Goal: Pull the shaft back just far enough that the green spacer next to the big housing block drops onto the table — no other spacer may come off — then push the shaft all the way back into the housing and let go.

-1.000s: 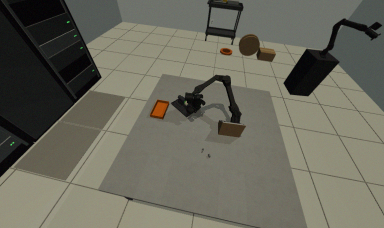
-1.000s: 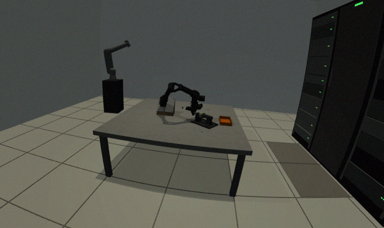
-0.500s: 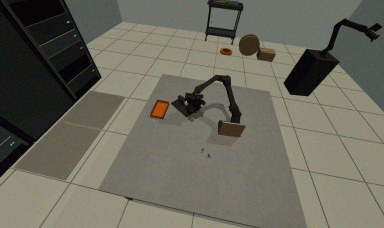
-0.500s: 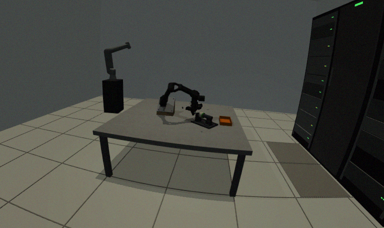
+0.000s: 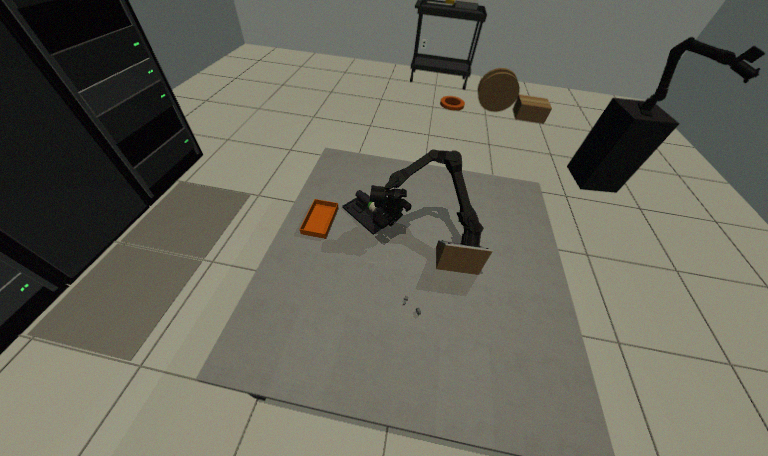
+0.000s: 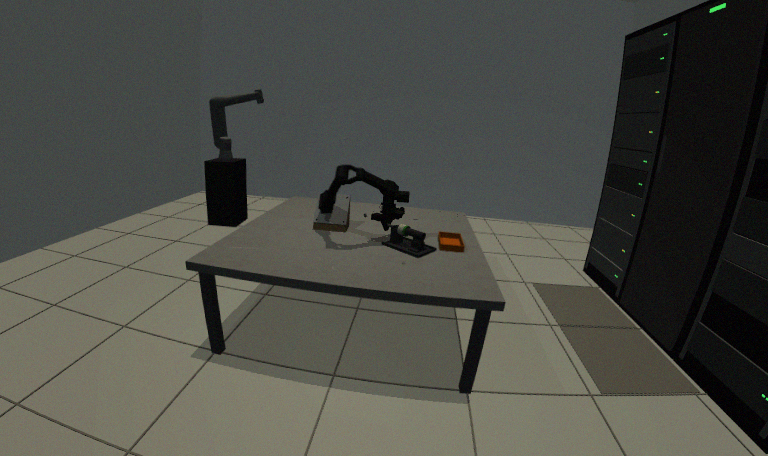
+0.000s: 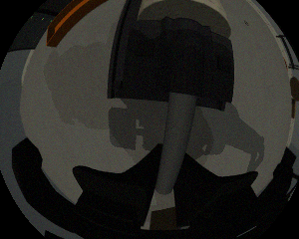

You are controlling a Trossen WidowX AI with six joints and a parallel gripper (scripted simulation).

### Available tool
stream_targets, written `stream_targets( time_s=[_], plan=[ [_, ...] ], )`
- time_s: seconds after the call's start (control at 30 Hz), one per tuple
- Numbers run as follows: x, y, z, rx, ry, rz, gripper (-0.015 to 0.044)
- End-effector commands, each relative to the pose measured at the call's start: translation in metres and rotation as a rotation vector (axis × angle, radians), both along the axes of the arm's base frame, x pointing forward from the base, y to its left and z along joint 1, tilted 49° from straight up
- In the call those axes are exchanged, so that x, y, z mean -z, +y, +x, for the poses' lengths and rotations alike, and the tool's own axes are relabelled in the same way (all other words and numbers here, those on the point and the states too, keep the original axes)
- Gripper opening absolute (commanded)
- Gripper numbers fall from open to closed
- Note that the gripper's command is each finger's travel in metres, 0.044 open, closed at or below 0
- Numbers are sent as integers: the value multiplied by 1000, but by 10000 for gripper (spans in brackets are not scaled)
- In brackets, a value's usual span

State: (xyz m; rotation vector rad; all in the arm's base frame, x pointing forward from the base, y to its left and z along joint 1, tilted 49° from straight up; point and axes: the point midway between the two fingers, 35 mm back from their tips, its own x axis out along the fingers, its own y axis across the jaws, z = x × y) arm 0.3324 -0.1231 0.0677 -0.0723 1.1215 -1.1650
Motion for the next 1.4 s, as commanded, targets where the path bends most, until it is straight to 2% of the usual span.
stream_targets(
  time_s=[0.0, 1.37],
  plan=[
    [1, 1, -1, 2, -1, 3, 0],
    [3, 3, -4, 2, 0, 3, 0]
  ],
)
